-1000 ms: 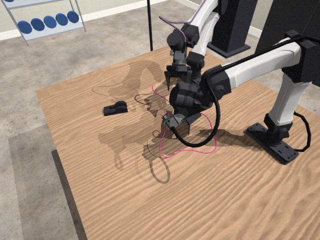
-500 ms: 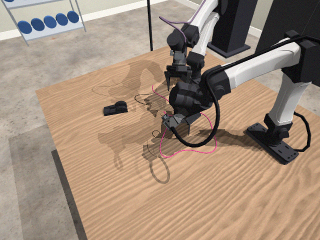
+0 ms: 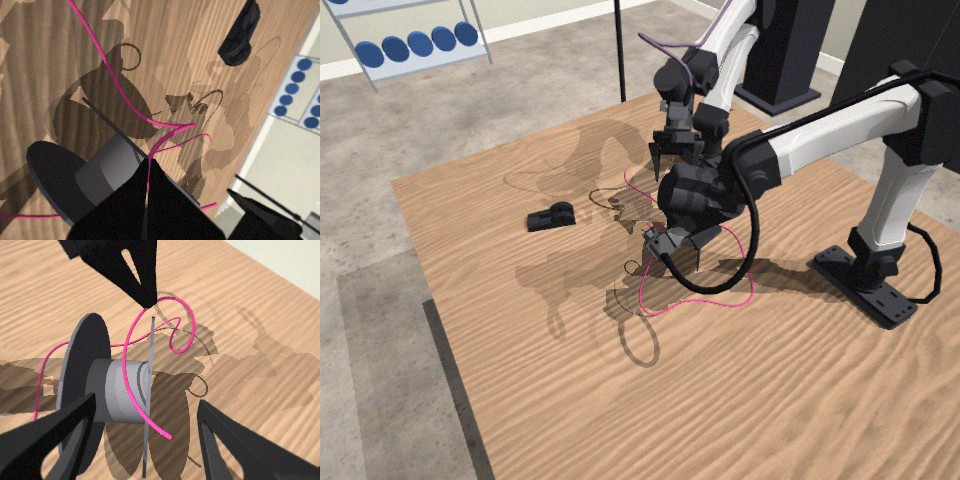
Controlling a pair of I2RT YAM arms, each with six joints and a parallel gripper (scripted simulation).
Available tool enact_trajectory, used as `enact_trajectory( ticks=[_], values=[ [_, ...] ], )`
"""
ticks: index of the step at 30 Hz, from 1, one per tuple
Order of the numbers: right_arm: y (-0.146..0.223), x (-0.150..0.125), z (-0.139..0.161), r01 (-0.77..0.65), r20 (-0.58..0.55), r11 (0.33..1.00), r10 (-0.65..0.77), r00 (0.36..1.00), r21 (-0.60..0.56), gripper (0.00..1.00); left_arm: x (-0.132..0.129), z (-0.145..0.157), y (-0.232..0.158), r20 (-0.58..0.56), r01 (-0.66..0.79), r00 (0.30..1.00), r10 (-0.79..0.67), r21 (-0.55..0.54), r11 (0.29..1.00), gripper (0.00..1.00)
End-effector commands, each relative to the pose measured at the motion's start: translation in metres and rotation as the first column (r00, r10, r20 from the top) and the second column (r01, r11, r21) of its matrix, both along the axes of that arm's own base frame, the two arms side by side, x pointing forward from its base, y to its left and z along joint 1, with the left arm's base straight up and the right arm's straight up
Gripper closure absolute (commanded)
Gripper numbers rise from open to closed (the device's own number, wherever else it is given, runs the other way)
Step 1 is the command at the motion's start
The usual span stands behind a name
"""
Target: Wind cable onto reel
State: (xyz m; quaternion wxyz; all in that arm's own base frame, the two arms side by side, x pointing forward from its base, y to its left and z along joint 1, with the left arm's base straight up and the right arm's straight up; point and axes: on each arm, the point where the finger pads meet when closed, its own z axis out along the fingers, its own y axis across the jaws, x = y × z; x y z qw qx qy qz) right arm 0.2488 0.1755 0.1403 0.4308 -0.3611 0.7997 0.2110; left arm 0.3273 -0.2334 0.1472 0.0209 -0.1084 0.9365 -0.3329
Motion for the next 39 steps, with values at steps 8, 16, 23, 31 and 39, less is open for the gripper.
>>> enact_trajectory(
  ticks=[8,16,23,31,39],
  values=[
    [0.005,0.007,0.014,-0.015,0.063,1.0,0.014,0.998,0.02,0.25,0.015,0.007,-0.007,0.048,-0.005,0.999,0.005,-0.01,1.0,1.0],
    [0.006,0.008,0.016,-0.015,0.065,1.0,0.014,0.998,0.02,0.25,0.015,0.006,-0.009,0.045,-0.003,0.999,0.004,-0.009,1.0,1.0],
    [0.006,0.008,0.017,-0.016,0.066,1.0,0.014,0.998,0.021,0.25,0.013,0.006,-0.007,0.044,-0.005,0.999,0.005,-0.008,1.0,1.0],
    [0.006,0.009,0.018,-0.016,0.068,1.0,0.014,0.998,0.021,0.25,0.009,0.004,-0.006,0.039,-0.005,0.999,0.005,-0.006,1.0,1.0],
    [0.008,0.011,0.021,-0.011,0.075,1.0,0.01,0.997,0.021,0.25,0.006,0.003,-0.004,0.035,-0.005,0.999,0.005,-0.005,1.0,1.0]
  ],
)
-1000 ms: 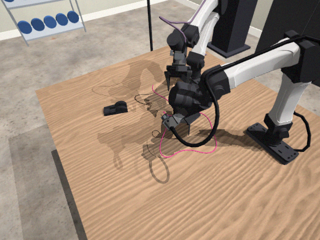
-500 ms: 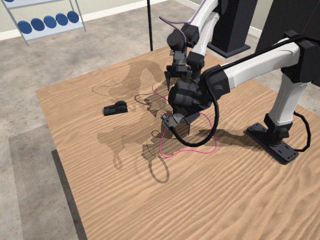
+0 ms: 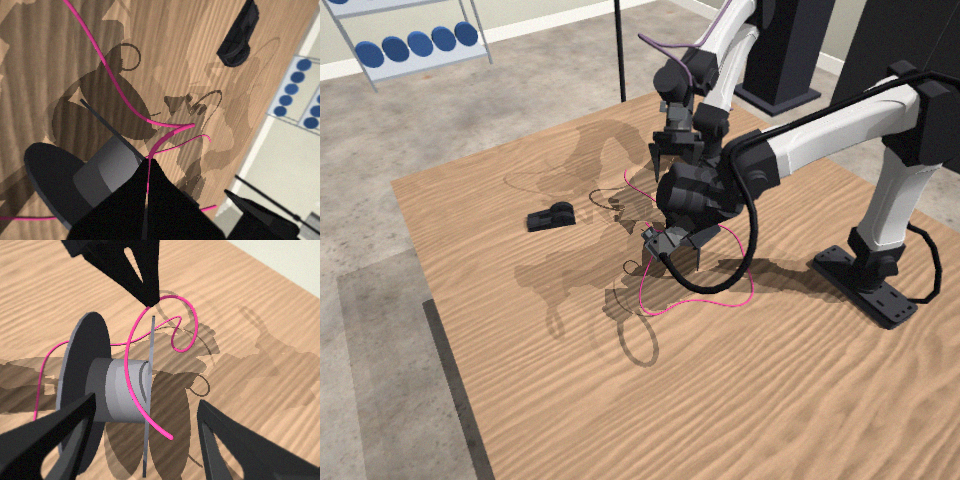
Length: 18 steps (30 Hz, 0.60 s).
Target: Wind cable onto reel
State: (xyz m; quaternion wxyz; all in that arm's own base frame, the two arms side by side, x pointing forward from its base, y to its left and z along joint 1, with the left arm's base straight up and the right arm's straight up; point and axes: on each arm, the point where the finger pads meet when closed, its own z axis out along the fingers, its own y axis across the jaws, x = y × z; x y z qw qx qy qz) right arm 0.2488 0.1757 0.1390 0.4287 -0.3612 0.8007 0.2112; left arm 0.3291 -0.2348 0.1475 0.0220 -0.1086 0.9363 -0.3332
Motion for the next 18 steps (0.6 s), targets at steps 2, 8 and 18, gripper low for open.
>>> enact_trajectory(
  ticks=[2,8,18],
  values=[
    [0.005,0.014,0.023,0.004,0.08,1.0,-0.006,0.997,0.024,0.25,0.004,0.002,-0.003,0.032,-0.003,0.999,0.004,-0.004,1.0,1.0],
    [0.01,0.016,0.02,0.0,0.072,1.0,-0.002,0.997,0.029,0.25,0.002,0.004,-0.002,0.036,-0.003,0.999,0.003,-0.006,1.0,1.0],
    [0.02,0.025,0.016,0.0,0.074,1.0,-0.002,0.997,0.031,0.25,0.001,0.006,-0.002,0.039,-0.002,0.999,0.003,-0.007,1.0,1.0]
  ],
)
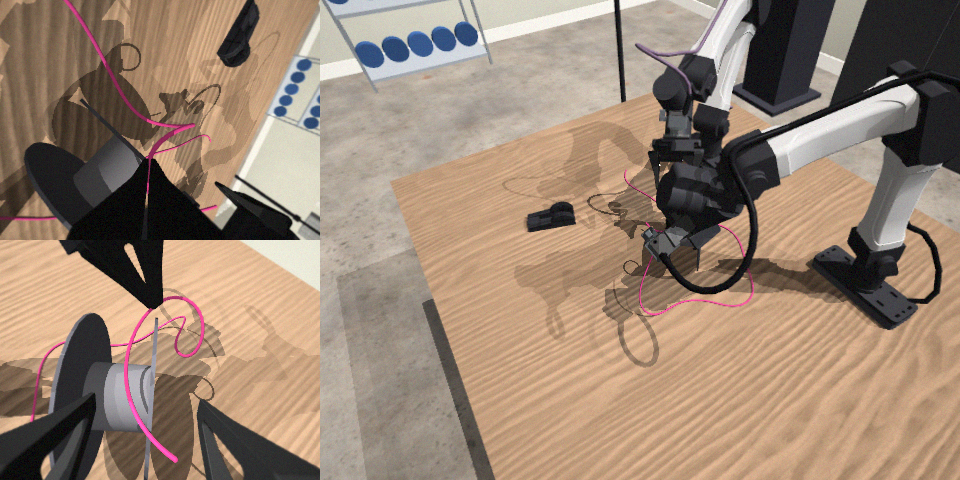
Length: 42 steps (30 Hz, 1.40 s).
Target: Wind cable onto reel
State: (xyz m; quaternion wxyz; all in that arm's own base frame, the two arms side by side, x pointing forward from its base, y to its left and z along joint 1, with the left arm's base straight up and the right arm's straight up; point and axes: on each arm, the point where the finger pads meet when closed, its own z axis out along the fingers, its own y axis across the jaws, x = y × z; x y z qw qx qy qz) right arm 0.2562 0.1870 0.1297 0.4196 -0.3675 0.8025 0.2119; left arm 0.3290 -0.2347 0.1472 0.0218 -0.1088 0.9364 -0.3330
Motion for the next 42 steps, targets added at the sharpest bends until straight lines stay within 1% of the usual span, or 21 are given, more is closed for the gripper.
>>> enact_trajectory(
  ticks=[1,15,22,26,34,39,41,42],
  values=[
    [0.01,0.02,0.026,0.012,0.091,0.999,-0.016,0.996,0.045,0.25,0.001,0.006,-0.002,0.04,-0.002,0.999,0.002,-0.008,1.0,1.0],
    [0.029,0.036,0.012,0.012,0.084,0.999,-0.016,0.996,0.043,0.25,0.002,0.007,-0.001,0.043,-0.004,0.999,0.005,-0.008,1.0,1.0],
    [0.034,0.039,0.009,0.012,0.084,0.999,-0.015,0.996,0.043,0.25,0.002,0.007,-0.001,0.043,-0.005,0.999,0.005,-0.008,1.0,1.0],
    [0.036,0.039,0.003,0.012,0.077,0.999,-0.015,0.997,0.039,0.25,0.003,0.007,-0.001,0.044,-0.005,0.999,0.005,-0.008,1.0,1.0],
    [0.037,0.04,0.002,0.014,0.077,0.999,-0.017,0.997,0.039,0.25,0.003,0.007,0.0,0.044,-0.005,0.999,0.006,-0.008,1.0,1.0],
    [0.032,0.031,-0.004,0.015,0.074,0.999,-0.018,0.997,0.038,0.25,0.004,0.007,0.0,0.044,-0.006,0.999,0.006,-0.008,1.0,1.0],
    [0.032,0.031,-0.006,0.015,0.07,0.999,-0.018,0.997,0.035,0.25,0.004,0.007,0.0,0.044,-0.006,0.999,0.006,-0.007,1.0,1.0],
    [0.033,0.032,-0.002,0.014,0.078,0.999,-0.017,0.997,0.04,0.25,0.004,0.007,0.0,0.044,-0.006,0.999,0.006,-0.007,1.0,1.0]
  ],
)
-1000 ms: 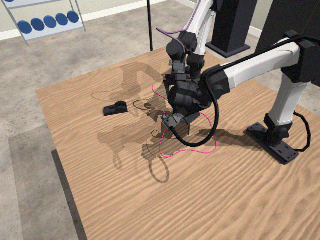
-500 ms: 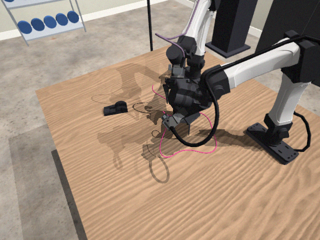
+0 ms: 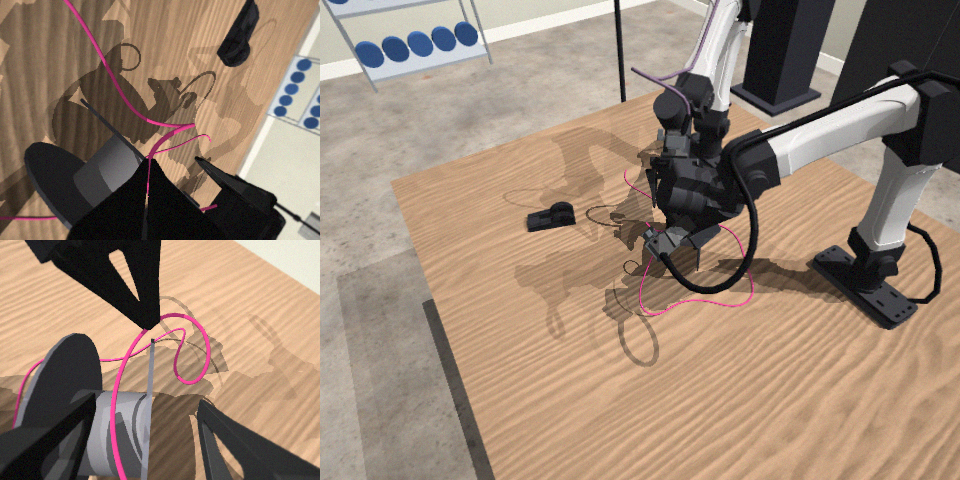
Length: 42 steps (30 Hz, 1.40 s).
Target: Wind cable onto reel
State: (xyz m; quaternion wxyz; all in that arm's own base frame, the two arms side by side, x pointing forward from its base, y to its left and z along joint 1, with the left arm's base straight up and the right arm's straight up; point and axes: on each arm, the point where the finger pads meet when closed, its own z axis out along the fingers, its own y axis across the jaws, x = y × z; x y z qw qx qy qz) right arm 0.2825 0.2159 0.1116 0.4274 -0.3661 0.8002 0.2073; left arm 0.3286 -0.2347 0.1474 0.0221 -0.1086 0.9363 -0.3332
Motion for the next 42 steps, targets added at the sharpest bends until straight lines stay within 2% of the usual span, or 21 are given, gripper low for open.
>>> enact_trajectory(
  ticks=[1,11,24,26,37,42],
  values=[
    [0.0037,0.0038,0.0139,0.006,0.057,0.999,-0.008,0.998,0.036,0.25,0.0048,0.0064,0.0001,0.044,-0.006,0.999,0.007,-0.007,1.0,1.0],
    [0.0002,0.0057,0.0135,0.017,0.057,0.999,-0.019,0.998,0.037,0.25,0.0056,0.0062,0.0005,0.044,-0.007,0.999,0.007,-0.007,1.0,1.0],
    [0.0015,0.0047,0.0135,0.012,0.057,0.999,-0.014,0.998,0.037,0.66,0.0056,0.0062,0.0005,0.044,-0.007,0.999,0.007,-0.007,1.0,1.0],
    [0.0015,0.0047,0.0135,0.012,0.057,0.999,-0.014,0.998,0.037,0.66,0.0056,0.0062,0.0005,0.044,-0.007,0.999,0.007,-0.007,1.0,1.0],
    [0.002,0.0042,0.0136,0.009,0.056,0.999,-0.011,0.998,0.039,1.0,0.0056,0.0062,0.0005,0.044,-0.007,0.999,0.007,-0.007,1.0,1.0],
    [0.0029,0.0028,0.0127,0.005,0.055,0.999,-0.007,0.998,0.039,1.0,0.0055,0.0062,0.0001,0.044,-0.007,0.999,0.007,-0.007,1.0,1.0]
  ],
)
